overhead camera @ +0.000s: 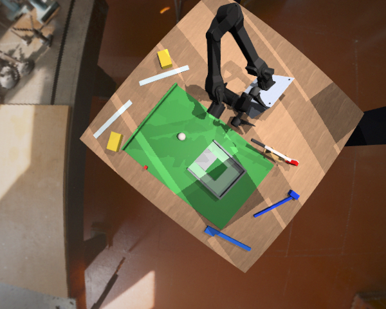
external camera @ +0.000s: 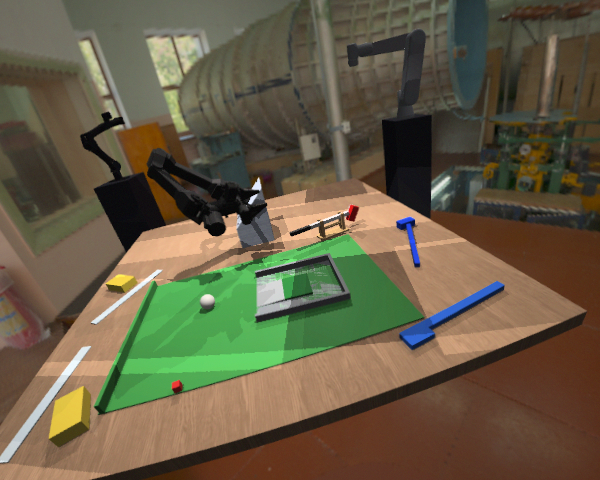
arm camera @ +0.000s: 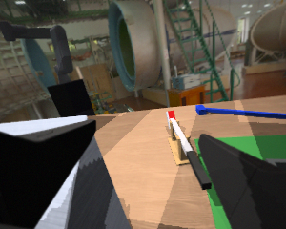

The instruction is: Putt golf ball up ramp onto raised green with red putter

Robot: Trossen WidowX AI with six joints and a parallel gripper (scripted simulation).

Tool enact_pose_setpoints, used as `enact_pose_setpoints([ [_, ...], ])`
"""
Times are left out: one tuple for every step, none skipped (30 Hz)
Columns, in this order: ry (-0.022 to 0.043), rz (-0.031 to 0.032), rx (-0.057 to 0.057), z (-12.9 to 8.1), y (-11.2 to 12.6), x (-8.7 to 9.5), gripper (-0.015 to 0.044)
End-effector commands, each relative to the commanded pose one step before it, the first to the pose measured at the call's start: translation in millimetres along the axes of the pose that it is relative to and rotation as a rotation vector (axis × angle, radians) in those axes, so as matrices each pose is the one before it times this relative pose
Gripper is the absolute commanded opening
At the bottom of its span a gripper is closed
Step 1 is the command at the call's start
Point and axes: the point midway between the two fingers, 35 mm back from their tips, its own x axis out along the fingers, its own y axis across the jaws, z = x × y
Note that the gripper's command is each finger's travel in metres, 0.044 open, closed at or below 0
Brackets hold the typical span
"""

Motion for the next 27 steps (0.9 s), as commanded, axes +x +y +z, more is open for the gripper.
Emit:
enact_pose_setpoints([
  [0.28851,0.05696,-0.0029,-15.48,-20.15,23.2,0.044],
  [0.07848,0.01181,-0.0085,-2.92,-4.69,7.41,0.044],
  [0.07862,0.00717,-0.0096,-2.17,-5.01,7.26,0.044],
  [0.07851,0.00244,-0.0106,-1.39,-5.28,7.06,0.044],
  [0.07822,-0.00231,-0.0113,-0.61,-5.52,6.81,0.044],
  [0.07771,-0.00707,-0.0119,0.17,-5.71,6.5,0.044],
  [0.06009,-0.00997,-0.0027,1.47,-4.38,5.12,0.044],
  [0.06321,-0.01436,-0.0115,2.3,-4.78,5.33,0.044],
  [0.07188,-0.021,-0.0134,3.34,-5.53,5.75,0.044],
  [0.07142,-0.02608,-0.0136,4.14,-5.58,5.33,0.044],
  [0.06968,-0.03079,-0.0134,4.88,-5.5,4.78,0.044],
  [0.06744,-0.03524,-0.013,5.55,-5.36,4.16,0.044],
  [0.05798,-0.03496,-0.0111,5.47,-4.61,3.15,0.044],
  [0.0461,-0.03114,-0.0088,4.84,-3.66,2.17,0.044],
  [0.03497,-0.02576,-0.0065,3.97,-2.77,1.43,0.044],
  [0.02448,-0.01921,-0.0045,2.94,-1.94,0.87,0.044],
  [0.01393,-0.0115,-0.0026,3.16,-1.21,0.82,0.044],
  [0.0052,-0.0044,-0.001,1.2,-0.44,0.29,0.044],
  [0.0,0.0,0.0,0.0,0.0,0.0,0.044],
  [0.0,0.0,0.0,0.0,0.0,0.0,0.044],
  [0.0,0.0,0.0,0.0,0.0,0.0,0.044],
  [0.0,0.0,0.0,0.0,0.0,0.0,0.044],
  [0.0,0.0,0.0,0.0,0.0,0.0,0.044],
  [0.0,0.0,0.0,0.0,0.0,0.0,0.044],
  [0.00004,-0.00002,0.0,-0.48,-0.07,1.85,0.044],
  [0.00008,-0.00002,0.0,-0.78,-0.09,2.95,0.044],
  [0.00016,-0.00001,0.0,-1.18,-0.06,4.36,0.044],
])
